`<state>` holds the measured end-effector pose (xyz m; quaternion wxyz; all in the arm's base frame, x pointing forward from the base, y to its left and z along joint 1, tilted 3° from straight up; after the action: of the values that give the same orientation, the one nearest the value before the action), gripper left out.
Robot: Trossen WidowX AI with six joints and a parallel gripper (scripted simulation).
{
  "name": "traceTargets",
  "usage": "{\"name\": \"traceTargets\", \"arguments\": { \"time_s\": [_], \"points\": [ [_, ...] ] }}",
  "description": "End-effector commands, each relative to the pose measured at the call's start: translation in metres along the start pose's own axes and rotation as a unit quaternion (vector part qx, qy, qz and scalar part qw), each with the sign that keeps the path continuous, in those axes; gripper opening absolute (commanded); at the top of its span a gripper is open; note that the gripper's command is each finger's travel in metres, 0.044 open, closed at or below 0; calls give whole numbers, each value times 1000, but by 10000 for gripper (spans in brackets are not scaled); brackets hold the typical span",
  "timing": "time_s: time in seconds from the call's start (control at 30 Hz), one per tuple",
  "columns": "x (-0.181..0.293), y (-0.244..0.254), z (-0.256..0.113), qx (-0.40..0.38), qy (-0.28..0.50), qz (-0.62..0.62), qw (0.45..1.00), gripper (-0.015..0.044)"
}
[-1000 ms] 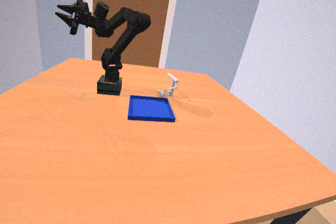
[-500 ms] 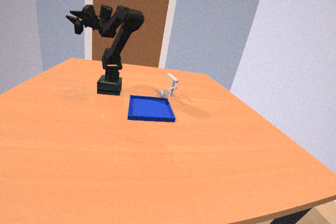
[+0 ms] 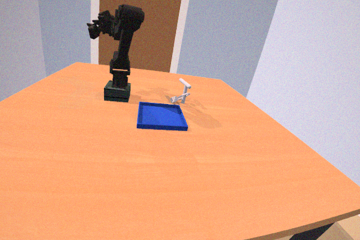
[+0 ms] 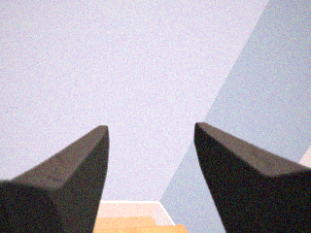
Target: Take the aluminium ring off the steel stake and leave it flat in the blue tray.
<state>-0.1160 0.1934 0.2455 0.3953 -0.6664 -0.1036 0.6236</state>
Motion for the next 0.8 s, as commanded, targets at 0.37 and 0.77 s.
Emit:
{"name": "traceTargets", "arguments": {
  "time_s": [0.37, 0.77],
  "points": [
    [60, -37, -54, 135, 182, 62, 972, 200],
    [95, -52, -115, 244, 312, 117, 911, 200]
  ]
}}
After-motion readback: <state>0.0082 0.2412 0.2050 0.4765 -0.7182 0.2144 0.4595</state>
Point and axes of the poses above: the point midway between the two fingers, 35 mm back from their tips, its own z axis out along the fingers, its own y axis across the jaws, x = y × z, the point moved 7 cm from there along -z, back along the fingers, and after that the axes turned 15 degrees about -z, right-handed, at the moved point
